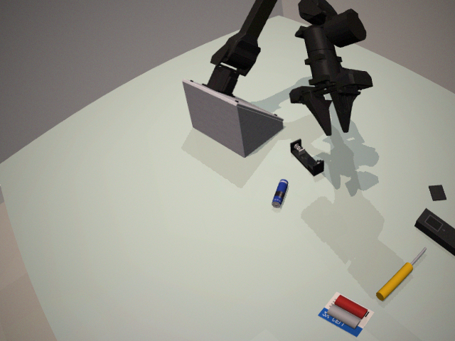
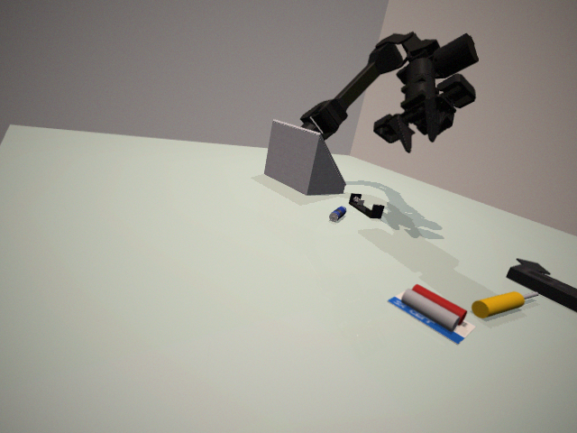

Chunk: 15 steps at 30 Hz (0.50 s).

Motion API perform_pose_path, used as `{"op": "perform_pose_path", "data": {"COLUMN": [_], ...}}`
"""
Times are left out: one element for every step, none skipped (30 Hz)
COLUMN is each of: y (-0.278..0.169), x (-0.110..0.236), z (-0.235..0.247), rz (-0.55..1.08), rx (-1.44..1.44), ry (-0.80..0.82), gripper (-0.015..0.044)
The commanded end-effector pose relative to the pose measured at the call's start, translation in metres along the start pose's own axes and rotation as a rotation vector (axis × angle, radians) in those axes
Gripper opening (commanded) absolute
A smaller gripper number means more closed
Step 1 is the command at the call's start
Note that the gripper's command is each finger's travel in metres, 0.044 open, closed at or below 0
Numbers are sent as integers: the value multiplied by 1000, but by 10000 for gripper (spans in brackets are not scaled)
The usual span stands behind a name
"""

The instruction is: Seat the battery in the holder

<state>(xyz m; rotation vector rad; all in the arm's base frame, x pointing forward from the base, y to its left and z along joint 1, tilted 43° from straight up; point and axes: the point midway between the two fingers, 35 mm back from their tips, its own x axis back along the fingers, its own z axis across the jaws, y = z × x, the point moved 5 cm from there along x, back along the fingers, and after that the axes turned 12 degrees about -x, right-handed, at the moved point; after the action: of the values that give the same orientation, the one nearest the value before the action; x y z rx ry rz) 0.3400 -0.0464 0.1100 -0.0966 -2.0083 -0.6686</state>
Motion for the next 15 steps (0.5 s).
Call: {"op": "perform_pose_path", "data": {"y": [-41, -45, -50, -54, -59, -63, -67, -71, -76, -80, -83, -87, -88, -89, -89], "x": [-47, -52, -56, -61, -65, -69, -73, -76, -80, -83, -87, -89, -91, -91, -91], "z": [28, 33, 37, 41, 46, 51, 55, 60, 65, 70, 75, 79, 82, 83, 83], "rz": [-84, -106, -131, -158, -188, -220, -254, -290, -329, -369, -411, -448, -471, -480, -480], "rx": [313, 344, 375, 404, 432, 460, 486, 511, 535, 558, 579, 596, 606, 610, 610], "ry": [334, 369, 403, 435, 465, 494, 520, 545, 567, 587, 604, 616, 623, 625, 625], "gripper": [221, 221, 221, 221, 221, 221, 221, 221, 221, 221, 221, 221, 221, 221, 221]}}
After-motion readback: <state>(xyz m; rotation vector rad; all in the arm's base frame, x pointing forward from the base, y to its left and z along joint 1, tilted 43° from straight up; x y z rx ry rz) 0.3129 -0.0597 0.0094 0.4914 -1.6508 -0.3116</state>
